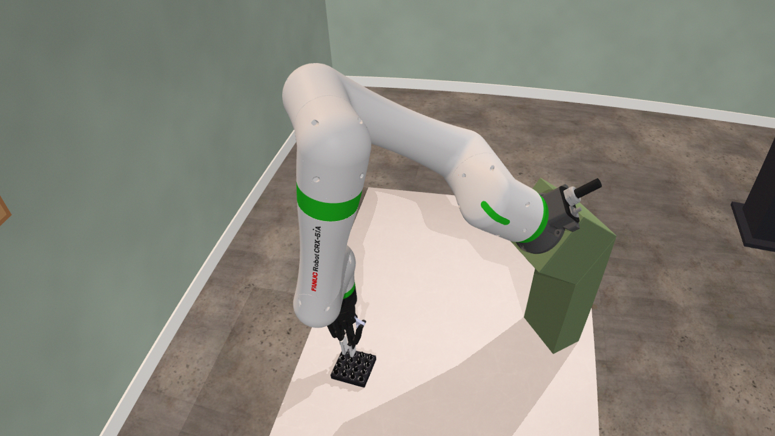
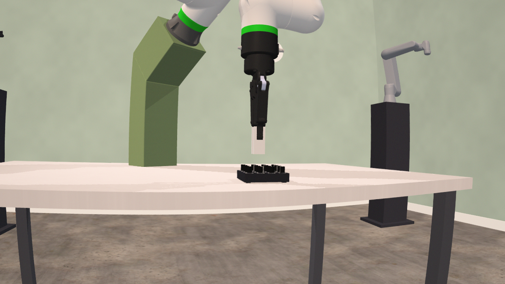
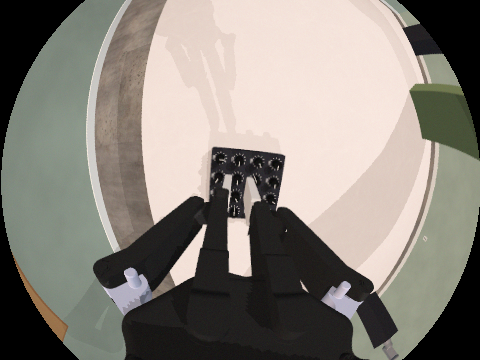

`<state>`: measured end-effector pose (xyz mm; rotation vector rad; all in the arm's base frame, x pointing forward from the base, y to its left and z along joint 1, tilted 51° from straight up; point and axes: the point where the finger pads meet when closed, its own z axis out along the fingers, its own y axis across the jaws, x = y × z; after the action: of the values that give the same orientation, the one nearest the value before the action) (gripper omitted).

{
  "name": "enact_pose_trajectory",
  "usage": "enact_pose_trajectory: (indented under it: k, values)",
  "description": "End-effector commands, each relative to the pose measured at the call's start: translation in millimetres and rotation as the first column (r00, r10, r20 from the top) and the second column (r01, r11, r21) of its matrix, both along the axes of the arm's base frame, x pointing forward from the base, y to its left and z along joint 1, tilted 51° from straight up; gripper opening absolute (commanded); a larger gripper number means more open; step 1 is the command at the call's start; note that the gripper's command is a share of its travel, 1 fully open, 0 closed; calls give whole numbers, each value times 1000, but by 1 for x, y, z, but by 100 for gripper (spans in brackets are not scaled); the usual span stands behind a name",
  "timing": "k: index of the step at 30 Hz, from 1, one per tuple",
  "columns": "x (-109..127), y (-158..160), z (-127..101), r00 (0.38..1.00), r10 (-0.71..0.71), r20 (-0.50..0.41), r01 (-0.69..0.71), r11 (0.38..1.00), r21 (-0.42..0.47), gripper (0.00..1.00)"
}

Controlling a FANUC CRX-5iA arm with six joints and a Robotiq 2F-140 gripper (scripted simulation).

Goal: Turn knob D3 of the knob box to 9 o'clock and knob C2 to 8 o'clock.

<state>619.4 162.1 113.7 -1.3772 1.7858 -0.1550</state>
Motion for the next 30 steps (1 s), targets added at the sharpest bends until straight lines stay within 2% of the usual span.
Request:
enact_pose_trajectory:
  k: [1,30]
  values:
    - [1,0,-1,1000,0,0,0,1000,0,12]
    - [15,9,-14,1000,0,0,0,1000,0,12]
